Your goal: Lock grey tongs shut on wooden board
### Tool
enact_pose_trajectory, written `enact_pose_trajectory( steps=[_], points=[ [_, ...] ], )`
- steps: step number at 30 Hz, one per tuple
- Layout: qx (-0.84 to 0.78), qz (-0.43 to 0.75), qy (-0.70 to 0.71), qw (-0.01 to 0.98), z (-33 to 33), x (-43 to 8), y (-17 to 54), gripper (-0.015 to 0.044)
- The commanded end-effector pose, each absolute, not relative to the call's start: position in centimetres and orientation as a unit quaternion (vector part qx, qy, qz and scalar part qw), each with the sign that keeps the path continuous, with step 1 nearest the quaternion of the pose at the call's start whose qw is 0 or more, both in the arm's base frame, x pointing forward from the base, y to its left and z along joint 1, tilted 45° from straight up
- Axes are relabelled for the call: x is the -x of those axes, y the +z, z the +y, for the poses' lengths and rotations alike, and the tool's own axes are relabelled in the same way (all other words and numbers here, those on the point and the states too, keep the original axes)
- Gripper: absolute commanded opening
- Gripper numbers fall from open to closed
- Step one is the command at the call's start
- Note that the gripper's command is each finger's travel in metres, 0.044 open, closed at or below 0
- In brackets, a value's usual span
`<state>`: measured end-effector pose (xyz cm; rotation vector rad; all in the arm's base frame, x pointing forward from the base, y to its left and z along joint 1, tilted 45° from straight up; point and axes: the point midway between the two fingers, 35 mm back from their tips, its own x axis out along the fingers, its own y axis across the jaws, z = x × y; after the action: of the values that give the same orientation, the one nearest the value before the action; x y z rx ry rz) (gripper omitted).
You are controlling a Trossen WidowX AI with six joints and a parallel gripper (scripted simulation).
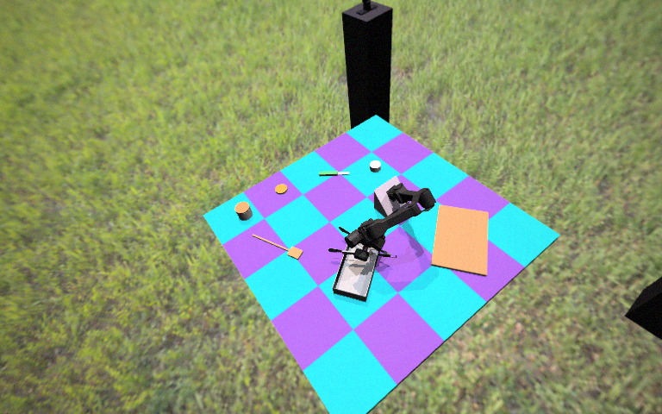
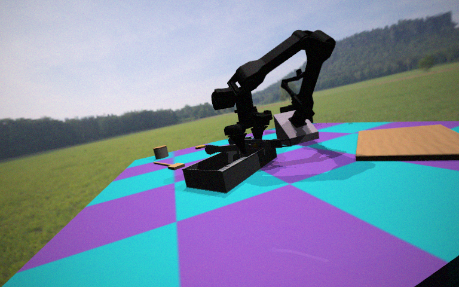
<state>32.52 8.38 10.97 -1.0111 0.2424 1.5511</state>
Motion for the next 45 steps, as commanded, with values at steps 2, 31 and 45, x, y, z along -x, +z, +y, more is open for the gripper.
enact_pose_trajectory(
  steps=[2, 31, 45],
  points=[
    [0.432, 0.104, 0.669, 0.596, 9.0, -32.4, 10.4, 0.0440],
    [0.434, 0.103, 0.668, 0.595, 9.8, -32.4, 9.8, 0.0255],
    [0.434, 0.103, 0.668, 0.595, 9.8, -32.4, 9.8, 0.0161]
  ],
)
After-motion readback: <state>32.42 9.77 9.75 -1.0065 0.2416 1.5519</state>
